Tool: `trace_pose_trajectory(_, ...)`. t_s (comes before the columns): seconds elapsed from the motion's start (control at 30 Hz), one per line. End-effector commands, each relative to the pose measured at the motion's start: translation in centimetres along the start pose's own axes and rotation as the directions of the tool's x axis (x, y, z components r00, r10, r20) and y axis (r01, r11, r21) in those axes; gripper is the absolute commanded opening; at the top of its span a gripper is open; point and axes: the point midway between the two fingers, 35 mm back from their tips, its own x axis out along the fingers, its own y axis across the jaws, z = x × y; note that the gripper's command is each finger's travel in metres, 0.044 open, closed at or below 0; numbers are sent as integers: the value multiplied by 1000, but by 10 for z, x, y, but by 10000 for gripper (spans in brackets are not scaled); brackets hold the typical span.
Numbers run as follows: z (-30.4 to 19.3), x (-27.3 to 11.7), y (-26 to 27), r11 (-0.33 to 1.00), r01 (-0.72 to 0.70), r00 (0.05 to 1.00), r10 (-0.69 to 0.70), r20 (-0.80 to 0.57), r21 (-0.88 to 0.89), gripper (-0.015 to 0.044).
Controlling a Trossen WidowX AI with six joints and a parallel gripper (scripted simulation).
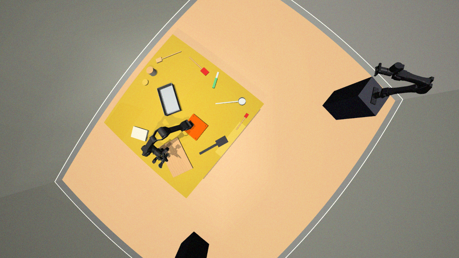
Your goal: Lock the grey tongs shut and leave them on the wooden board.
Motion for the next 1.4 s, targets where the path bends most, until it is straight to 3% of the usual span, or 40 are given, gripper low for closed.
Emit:
trace_pose_trajectory(0.0, -4, -1, 0, 1000, -6, 1000, 6, -9, -15, -150)
trace_pose_trajectory(0.23, -3, 3, -1, 1000, 16, 999, -16, 36, -4, -150)
trace_pose_trajectory(0.6, 3, 26, -8, 990, 120, 909, -138, 392, 69, -150)
trace_pose_trajectory(1.0, 0, 33, -8, 991, 101, 671, -132, 729, 87, -150)
trace_pose_trajectory(1.37, -18, 28, -1, 1000, 8, 402, -6, 916, 4, -150)
